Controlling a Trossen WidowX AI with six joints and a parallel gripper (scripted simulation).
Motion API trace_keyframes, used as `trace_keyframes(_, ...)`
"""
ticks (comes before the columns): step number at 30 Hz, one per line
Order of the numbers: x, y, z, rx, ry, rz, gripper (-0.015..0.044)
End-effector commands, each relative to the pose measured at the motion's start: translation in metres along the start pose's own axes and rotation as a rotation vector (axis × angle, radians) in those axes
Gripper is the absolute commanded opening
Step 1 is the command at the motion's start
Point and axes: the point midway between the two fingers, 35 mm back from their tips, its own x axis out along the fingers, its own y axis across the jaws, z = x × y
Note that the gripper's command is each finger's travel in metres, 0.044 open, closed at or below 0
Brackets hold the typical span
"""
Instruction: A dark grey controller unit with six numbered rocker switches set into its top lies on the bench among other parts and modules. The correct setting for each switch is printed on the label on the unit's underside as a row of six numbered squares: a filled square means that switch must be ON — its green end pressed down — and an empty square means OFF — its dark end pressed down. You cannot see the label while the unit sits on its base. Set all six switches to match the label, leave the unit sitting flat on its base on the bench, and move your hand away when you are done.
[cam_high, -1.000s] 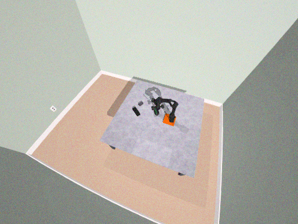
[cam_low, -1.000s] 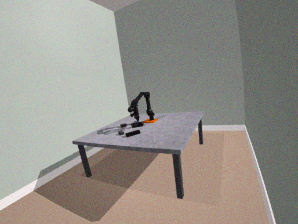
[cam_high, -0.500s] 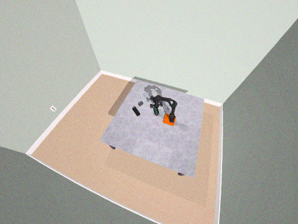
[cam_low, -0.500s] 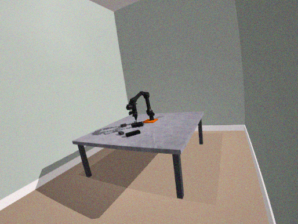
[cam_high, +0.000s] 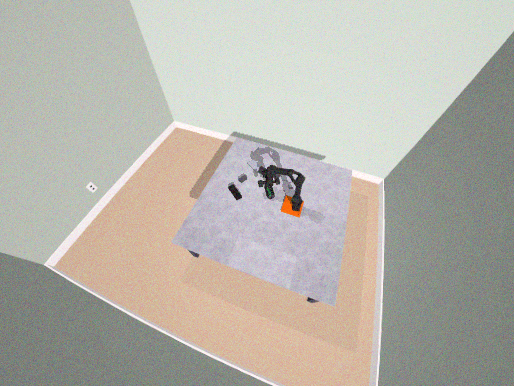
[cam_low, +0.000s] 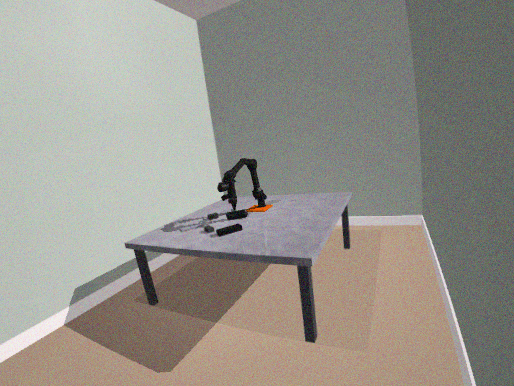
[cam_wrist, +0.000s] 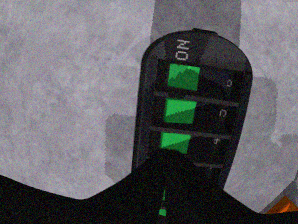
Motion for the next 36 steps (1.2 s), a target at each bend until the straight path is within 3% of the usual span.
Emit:
trace_keyframes(1,0.011,-0.002,-0.002,0.004,0.014,-0.013,0.0000)
trace_keyframes(36,0.027,-0.003,-0.003,0.005,0.014,-0.013,0.0000)
